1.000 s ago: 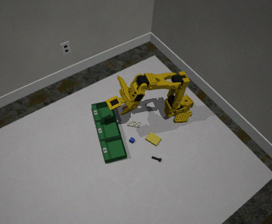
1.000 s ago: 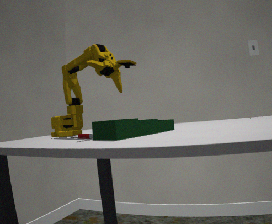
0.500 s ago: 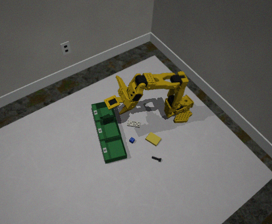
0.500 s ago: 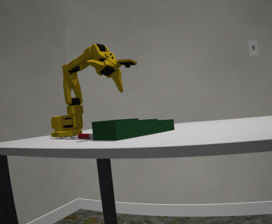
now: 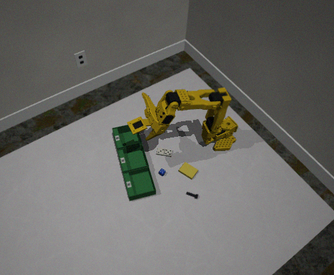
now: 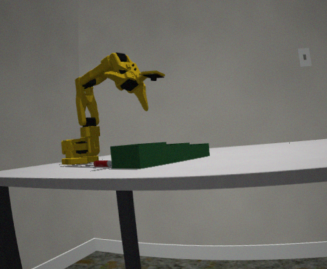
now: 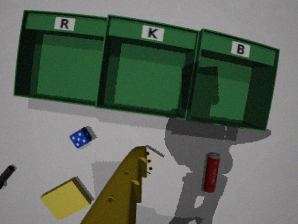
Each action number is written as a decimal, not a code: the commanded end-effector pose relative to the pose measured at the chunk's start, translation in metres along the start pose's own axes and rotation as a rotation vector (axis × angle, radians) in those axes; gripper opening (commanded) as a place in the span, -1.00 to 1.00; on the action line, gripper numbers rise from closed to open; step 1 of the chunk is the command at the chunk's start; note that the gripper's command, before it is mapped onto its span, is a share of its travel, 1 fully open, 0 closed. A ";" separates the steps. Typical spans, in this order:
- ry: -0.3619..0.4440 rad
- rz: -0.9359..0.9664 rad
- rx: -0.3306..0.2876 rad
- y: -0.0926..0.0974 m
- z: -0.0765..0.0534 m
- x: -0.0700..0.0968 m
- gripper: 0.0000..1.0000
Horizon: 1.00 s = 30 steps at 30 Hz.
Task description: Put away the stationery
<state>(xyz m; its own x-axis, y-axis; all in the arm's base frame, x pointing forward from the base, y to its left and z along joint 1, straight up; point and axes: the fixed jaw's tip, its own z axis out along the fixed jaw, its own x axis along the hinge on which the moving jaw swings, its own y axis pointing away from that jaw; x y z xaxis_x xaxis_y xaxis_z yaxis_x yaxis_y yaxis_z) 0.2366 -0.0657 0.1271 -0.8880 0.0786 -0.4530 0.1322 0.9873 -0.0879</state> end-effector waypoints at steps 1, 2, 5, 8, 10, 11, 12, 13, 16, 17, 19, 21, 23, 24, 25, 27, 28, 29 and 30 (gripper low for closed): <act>-0.065 0.003 0.022 -0.007 -0.006 -0.012 1.00; -0.071 0.005 0.027 -0.010 -0.005 -0.014 1.00; -0.101 0.015 0.051 -0.020 -0.001 -0.021 1.00; -0.139 0.026 0.084 -0.034 0.003 -0.030 1.00; -0.167 0.034 0.111 -0.046 0.006 -0.036 1.00; -0.167 0.034 0.111 -0.046 0.006 -0.036 1.00; -0.167 0.034 0.111 -0.046 0.006 -0.036 1.00; -0.180 0.038 0.125 -0.051 0.007 -0.039 1.00; -0.218 0.048 0.166 -0.068 0.011 -0.047 1.00; -0.229 0.051 0.178 -0.074 0.012 -0.049 1.00; -0.247 0.056 0.200 -0.083 0.013 -0.051 1.00; -0.259 0.059 0.216 -0.089 0.015 -0.053 1.00; -0.267 0.061 0.226 -0.093 0.015 -0.055 1.00; -0.269 0.061 0.229 -0.094 0.015 -0.055 1.00; -0.270 0.062 0.230 -0.095 0.016 -0.055 1.00; -0.271 0.062 0.231 -0.095 0.016 -0.055 1.00; -0.271 0.062 0.231 -0.095 0.016 -0.055 1.00; -0.271 0.062 0.231 -0.095 0.016 -0.055 1.00; -0.271 0.062 0.231 -0.095 0.016 -0.055 1.00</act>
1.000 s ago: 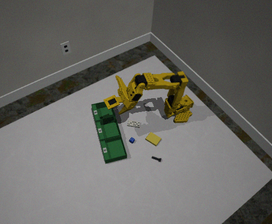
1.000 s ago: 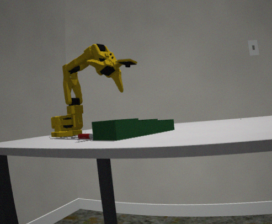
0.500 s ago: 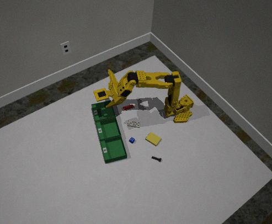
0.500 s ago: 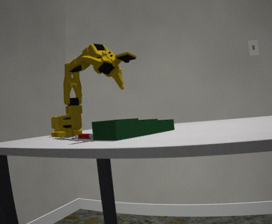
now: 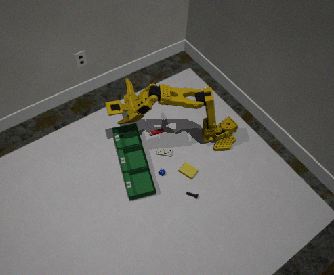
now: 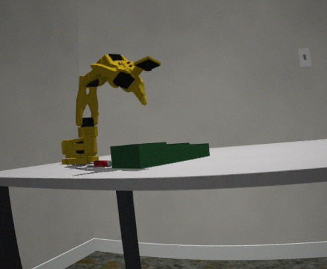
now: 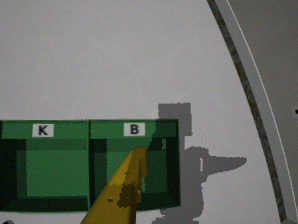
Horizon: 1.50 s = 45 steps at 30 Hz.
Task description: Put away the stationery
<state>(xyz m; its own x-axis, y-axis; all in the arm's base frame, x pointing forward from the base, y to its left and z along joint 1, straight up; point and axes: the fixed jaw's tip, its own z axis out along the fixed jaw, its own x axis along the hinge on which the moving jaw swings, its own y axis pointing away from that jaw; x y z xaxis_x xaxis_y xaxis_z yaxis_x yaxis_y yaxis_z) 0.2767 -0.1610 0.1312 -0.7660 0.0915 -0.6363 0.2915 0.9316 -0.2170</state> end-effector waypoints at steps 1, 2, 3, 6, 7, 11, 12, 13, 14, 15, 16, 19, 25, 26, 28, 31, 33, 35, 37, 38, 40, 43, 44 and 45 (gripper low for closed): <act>-0.061 -0.002 0.026 -0.007 -0.008 -0.013 1.00; -0.061 -0.002 0.026 -0.007 -0.008 -0.013 1.00; -0.061 -0.002 0.026 -0.007 -0.008 -0.013 1.00; -0.061 -0.002 0.026 -0.007 -0.008 -0.013 1.00; -0.061 -0.002 0.026 -0.007 -0.008 -0.013 1.00; -0.061 -0.002 0.026 -0.007 -0.008 -0.013 1.00; -0.061 -0.002 0.026 -0.007 -0.008 -0.013 1.00; -0.061 -0.002 0.026 -0.007 -0.008 -0.013 1.00; -0.061 -0.002 0.026 -0.007 -0.008 -0.013 1.00; -0.061 -0.002 0.026 -0.007 -0.008 -0.013 1.00; -0.061 -0.002 0.026 -0.007 -0.008 -0.013 1.00; -0.069 -0.002 0.029 -0.008 -0.010 -0.015 1.00; -0.069 -0.002 0.029 -0.008 -0.010 -0.015 1.00; -0.069 -0.002 0.029 -0.008 -0.010 -0.015 1.00; -0.069 -0.002 0.029 -0.008 -0.010 -0.015 1.00; -0.069 -0.002 0.029 -0.008 -0.010 -0.015 1.00; -0.069 -0.002 0.029 -0.008 -0.010 -0.015 1.00; -0.069 -0.002 0.029 -0.008 -0.010 -0.014 1.00; -0.065 -0.002 0.028 -0.008 -0.009 -0.014 1.00; -0.062 -0.002 0.027 -0.007 -0.008 -0.013 1.00; -0.051 -0.002 0.023 -0.007 -0.005 -0.011 1.00; -0.026 -0.002 0.014 -0.005 0.001 -0.007 1.00; -0.015 -0.002 0.010 -0.004 0.004 -0.005 1.00; -0.003 -0.002 0.006 -0.004 0.006 -0.002 1.00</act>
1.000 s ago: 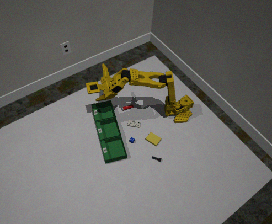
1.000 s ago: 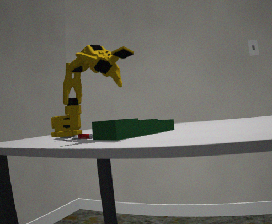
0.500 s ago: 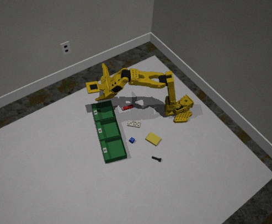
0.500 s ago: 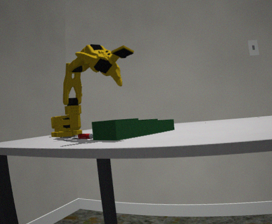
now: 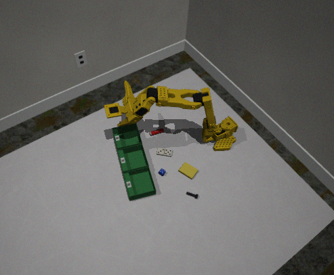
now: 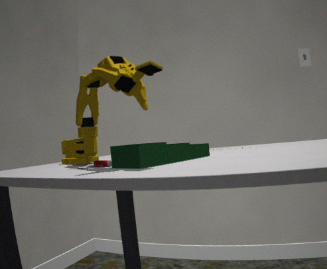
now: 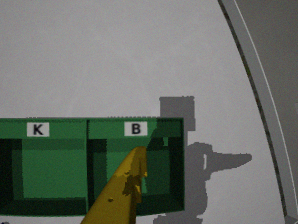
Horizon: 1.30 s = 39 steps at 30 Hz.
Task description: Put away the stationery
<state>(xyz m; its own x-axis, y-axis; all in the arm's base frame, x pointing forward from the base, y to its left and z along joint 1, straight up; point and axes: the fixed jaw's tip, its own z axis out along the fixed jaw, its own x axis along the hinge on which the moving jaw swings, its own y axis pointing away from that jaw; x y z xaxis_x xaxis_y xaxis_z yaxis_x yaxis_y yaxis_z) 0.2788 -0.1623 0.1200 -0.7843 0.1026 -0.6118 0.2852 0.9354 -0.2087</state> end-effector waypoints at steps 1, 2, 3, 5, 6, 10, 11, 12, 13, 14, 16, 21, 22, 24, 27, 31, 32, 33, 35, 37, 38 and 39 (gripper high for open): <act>-0.024 -0.002 0.013 -0.005 -0.001 -0.005 1.00; -0.011 -0.002 0.009 -0.004 0.002 -0.003 1.00; 0.002 -0.002 0.004 -0.003 0.005 -0.001 1.00; 0.002 -0.002 0.004 -0.003 0.005 -0.001 1.00; 0.015 -0.002 0.000 -0.002 0.008 0.002 1.00; 0.062 -0.002 -0.017 0.001 0.019 0.012 1.00; 0.072 -0.001 -0.020 0.002 0.021 0.014 1.00; 0.081 -0.001 -0.023 0.002 0.023 0.015 1.00; 0.088 -0.001 -0.026 0.003 0.025 0.017 1.00; 0.094 -0.001 -0.028 0.003 0.026 0.018 1.00; 0.102 -0.001 -0.031 0.004 0.028 0.020 1.00; 0.106 -0.001 -0.032 0.004 0.029 0.021 1.00; 0.106 -0.001 -0.032 0.004 0.029 0.021 1.00; 0.109 -0.001 -0.033 0.004 0.028 0.021 1.00; 0.109 -0.001 -0.033 0.004 0.028 0.021 1.00; 0.109 -0.001 -0.033 0.004 0.028 0.021 1.00; 0.109 -0.001 -0.033 0.004 0.028 0.021 1.00; 0.109 -0.001 -0.033 0.004 0.028 0.021 1.00; 0.109 -0.001 -0.033 0.004 0.028 0.021 1.00; 0.109 -0.001 -0.033 0.004 0.028 0.021 1.00; 0.109 -0.001 -0.033 0.004 0.028 0.021 1.00; 0.109 -0.001 -0.033 0.004 0.028 0.021 1.00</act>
